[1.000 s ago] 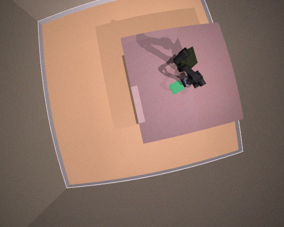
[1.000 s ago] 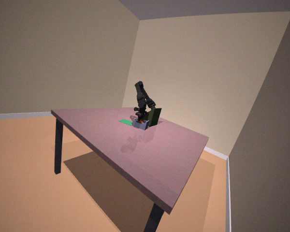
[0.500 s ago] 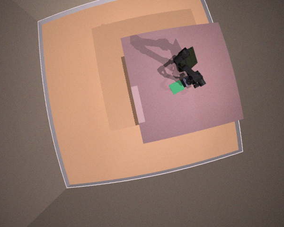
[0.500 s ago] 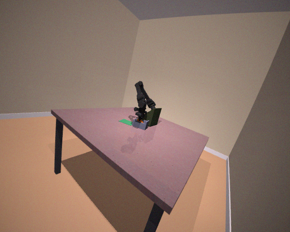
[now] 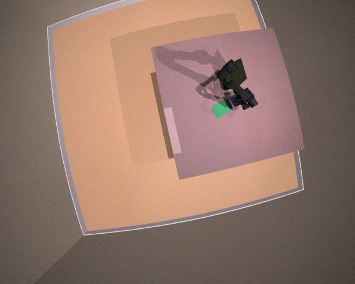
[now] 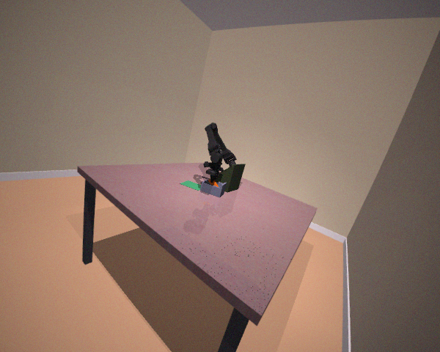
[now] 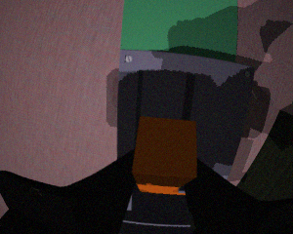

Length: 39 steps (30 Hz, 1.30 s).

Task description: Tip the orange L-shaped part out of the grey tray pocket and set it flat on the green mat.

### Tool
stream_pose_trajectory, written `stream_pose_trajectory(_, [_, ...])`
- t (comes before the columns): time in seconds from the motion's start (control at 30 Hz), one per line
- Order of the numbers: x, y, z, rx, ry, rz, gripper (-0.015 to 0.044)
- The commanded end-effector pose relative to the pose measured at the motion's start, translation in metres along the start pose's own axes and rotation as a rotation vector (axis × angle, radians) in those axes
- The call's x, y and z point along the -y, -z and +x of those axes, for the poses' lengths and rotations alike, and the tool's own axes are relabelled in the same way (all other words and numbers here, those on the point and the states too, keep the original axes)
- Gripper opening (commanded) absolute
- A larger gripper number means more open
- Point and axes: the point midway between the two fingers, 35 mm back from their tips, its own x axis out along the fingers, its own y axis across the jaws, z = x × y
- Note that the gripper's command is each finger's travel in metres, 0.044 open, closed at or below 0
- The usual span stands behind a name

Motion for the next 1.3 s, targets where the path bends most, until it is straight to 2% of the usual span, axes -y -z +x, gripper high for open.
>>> stream_pose_trajectory(0.0, [-0.003,0.000,-0.008,-0.003,-0.009,0.003,0.0000])
stream_pose_trajectory(1.27, [-0.002,0.001,-0.068,-0.004,-0.008,0.001,0.0000])
